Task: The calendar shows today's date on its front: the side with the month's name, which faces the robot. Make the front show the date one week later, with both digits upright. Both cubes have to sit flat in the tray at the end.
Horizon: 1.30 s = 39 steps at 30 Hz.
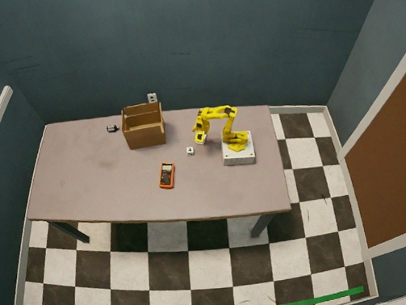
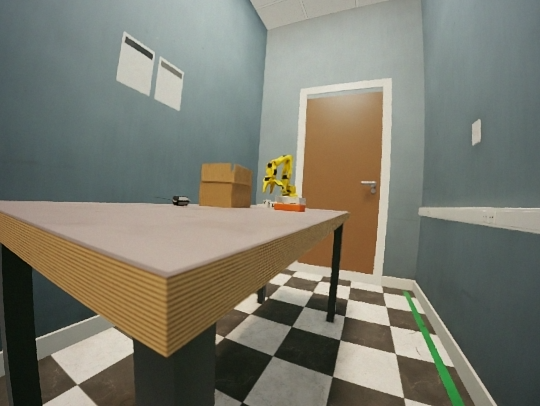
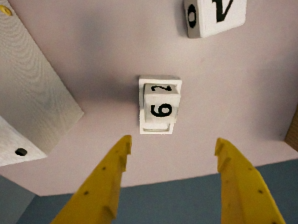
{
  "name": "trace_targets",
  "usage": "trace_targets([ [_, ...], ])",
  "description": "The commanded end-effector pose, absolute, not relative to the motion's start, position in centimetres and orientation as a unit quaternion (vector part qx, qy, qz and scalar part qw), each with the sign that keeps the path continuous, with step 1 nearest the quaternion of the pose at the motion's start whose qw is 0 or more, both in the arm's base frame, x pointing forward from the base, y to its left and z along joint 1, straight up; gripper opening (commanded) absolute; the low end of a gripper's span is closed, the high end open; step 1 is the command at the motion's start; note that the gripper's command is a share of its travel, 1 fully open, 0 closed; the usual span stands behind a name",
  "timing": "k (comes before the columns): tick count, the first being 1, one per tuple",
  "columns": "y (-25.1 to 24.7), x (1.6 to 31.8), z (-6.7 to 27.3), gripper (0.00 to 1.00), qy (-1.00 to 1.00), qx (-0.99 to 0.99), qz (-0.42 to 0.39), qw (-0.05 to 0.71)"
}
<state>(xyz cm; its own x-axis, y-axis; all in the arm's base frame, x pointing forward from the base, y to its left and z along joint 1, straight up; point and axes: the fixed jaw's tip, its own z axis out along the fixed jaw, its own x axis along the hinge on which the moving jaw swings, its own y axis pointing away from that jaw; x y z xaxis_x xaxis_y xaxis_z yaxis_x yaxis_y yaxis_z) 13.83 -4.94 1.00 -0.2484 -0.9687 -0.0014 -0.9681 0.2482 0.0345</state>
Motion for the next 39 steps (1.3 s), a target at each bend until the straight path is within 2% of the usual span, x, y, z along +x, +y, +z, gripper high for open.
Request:
trace_targets([
  [1,-5.1,14.3,1.5,0.36,-0.793,0.609,0.0,0.0],
  [22,-6.2,17.4,7.9,0.35,-0.773,0.593,0.188,-0.124],
  [39,-6.1,17.6,8.4,0.35,-0.776,0.584,0.198,-0.134],
])
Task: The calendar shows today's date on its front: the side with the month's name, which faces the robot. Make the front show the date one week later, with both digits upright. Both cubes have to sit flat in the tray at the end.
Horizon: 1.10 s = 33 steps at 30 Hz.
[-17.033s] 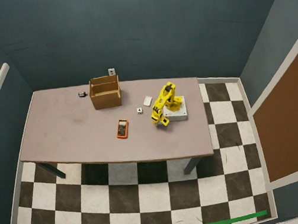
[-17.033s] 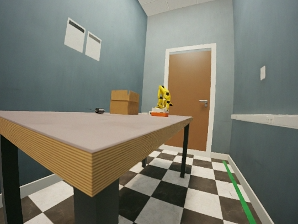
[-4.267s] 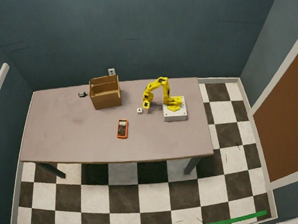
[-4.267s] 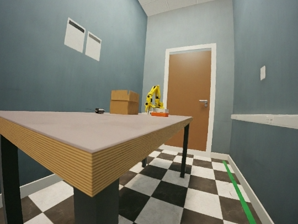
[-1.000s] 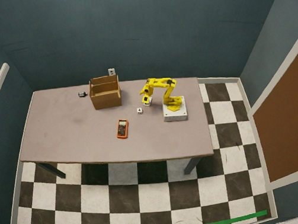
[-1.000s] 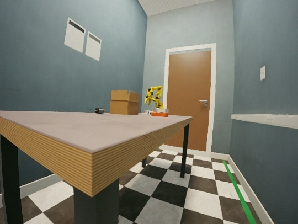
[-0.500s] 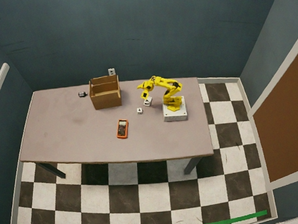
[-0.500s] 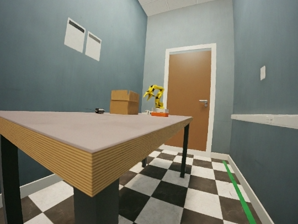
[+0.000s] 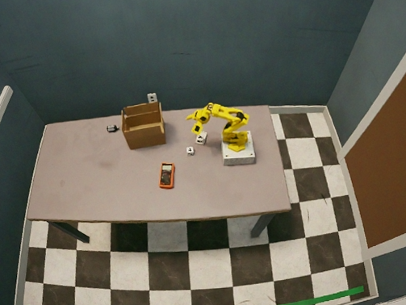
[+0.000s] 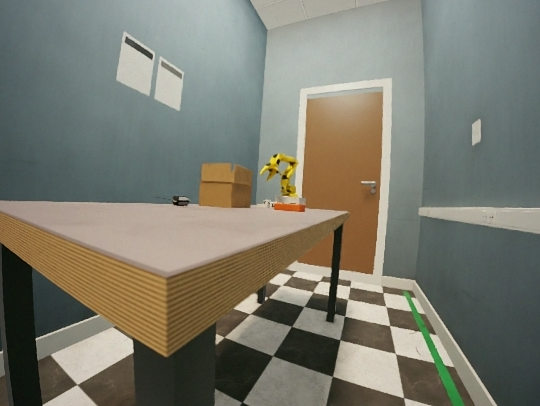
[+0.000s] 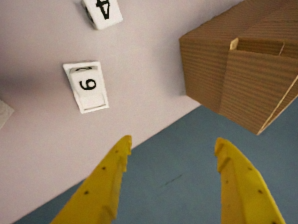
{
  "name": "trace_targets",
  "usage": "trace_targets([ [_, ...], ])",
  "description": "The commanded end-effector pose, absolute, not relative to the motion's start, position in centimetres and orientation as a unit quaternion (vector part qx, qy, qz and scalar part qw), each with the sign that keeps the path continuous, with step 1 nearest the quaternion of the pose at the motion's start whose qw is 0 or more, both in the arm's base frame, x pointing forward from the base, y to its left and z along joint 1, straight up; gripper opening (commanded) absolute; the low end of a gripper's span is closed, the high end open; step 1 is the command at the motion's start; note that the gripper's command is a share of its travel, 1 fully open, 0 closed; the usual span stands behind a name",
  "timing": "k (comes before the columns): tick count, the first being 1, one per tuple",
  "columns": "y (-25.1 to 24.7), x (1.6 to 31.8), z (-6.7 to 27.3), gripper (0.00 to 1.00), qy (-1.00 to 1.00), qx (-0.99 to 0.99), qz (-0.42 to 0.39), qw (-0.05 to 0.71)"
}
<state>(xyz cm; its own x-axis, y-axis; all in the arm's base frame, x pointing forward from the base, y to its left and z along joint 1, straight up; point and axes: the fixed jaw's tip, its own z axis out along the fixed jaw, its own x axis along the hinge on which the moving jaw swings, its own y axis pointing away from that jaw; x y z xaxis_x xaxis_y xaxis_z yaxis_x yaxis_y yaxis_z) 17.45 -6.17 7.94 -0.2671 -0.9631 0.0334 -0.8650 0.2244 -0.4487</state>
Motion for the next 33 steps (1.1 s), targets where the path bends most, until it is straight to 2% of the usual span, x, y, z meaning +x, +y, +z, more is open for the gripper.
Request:
trace_targets([
  [1,-6.0,17.7,8.4,0.35,0.777,-0.582,-0.197,0.135],
  [15,-5.0,18.9,8.6,0.35,0.822,-0.516,-0.175,0.163],
  [33,-1.5,21.9,8.9,0.35,0.915,-0.325,-0.101,0.217],
])
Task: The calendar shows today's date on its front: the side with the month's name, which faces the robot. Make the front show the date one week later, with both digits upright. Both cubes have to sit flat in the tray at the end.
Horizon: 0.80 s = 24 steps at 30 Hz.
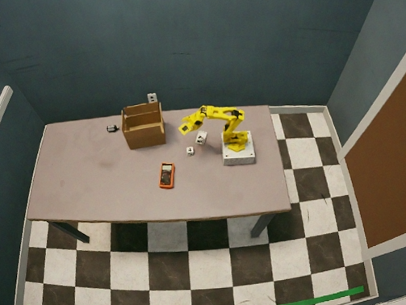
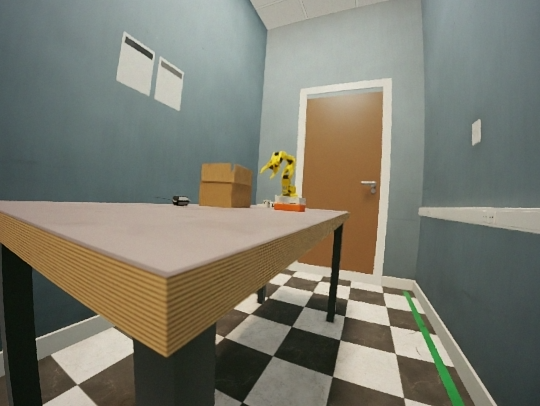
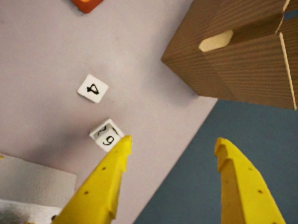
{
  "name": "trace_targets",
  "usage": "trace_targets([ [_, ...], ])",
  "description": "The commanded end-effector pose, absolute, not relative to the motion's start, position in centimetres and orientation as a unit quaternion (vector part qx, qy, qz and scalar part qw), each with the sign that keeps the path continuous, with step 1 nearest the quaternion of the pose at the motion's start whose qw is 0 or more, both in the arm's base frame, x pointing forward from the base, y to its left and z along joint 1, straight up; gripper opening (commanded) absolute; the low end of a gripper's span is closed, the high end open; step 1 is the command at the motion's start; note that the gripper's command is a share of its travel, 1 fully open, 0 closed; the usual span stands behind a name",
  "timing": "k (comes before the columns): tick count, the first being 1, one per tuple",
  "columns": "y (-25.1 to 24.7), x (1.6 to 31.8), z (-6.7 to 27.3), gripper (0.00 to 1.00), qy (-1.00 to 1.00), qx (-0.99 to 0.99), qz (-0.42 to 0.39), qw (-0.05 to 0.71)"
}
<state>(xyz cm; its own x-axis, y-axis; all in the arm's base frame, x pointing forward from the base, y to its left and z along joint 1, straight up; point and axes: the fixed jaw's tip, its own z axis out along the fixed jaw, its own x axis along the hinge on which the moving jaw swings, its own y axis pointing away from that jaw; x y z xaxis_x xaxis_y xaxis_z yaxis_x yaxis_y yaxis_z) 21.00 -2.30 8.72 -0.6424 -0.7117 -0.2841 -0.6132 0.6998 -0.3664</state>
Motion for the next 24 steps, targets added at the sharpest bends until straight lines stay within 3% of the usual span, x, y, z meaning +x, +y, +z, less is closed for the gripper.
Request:
trace_targets([
  [1,-1.3,22.1,8.9,0.35,0.919,-0.312,-0.095,0.22],
  [24,3.4,24.9,8.8,0.35,0.968,-0.077,0.006,0.24],
])
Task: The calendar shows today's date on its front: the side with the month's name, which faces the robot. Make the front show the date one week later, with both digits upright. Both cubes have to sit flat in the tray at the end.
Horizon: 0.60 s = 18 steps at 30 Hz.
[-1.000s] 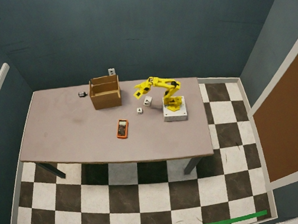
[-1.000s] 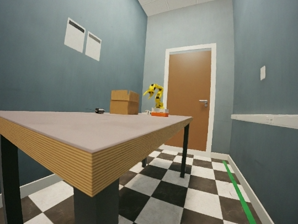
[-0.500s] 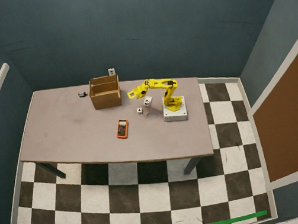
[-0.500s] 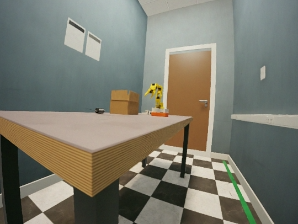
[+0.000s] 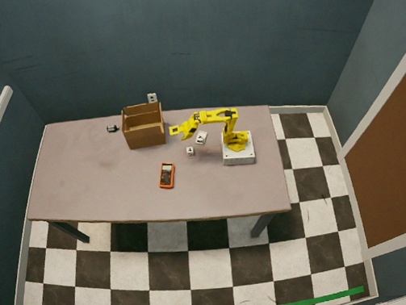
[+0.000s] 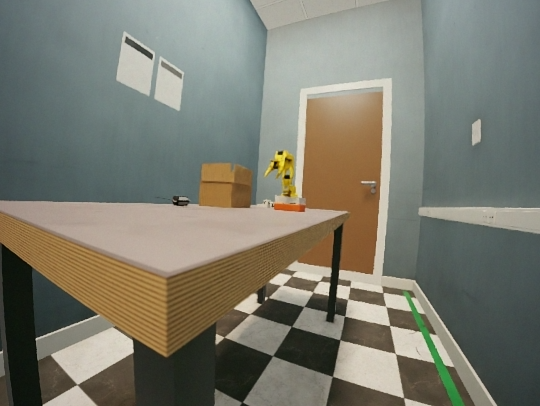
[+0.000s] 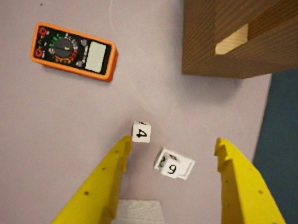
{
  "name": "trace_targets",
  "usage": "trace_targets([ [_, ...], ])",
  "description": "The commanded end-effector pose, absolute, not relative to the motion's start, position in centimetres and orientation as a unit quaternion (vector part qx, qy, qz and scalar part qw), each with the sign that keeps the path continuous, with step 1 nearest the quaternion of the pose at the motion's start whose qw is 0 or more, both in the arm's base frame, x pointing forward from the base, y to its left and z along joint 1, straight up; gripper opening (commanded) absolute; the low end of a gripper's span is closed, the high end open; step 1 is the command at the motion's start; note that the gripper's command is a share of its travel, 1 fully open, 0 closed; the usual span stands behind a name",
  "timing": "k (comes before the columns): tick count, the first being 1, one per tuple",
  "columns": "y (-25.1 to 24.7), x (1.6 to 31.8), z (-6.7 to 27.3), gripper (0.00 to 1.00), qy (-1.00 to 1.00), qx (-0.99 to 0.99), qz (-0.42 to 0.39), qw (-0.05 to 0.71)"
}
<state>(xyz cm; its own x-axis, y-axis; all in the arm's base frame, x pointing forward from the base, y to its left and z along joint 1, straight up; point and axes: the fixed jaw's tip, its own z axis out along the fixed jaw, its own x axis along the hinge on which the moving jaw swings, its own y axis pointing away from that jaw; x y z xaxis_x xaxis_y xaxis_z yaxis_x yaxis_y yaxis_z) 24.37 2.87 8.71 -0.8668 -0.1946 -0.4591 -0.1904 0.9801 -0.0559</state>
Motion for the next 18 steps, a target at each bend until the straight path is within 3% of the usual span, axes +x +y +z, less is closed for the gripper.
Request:
trace_targets([
  [1,3.44,24.86,8.76,0.35,0.968,-0.077,0.006,0.24],
  [18,4.17,25.18,8.7,0.35,0.97,-0.043,0.021,0.239],
])
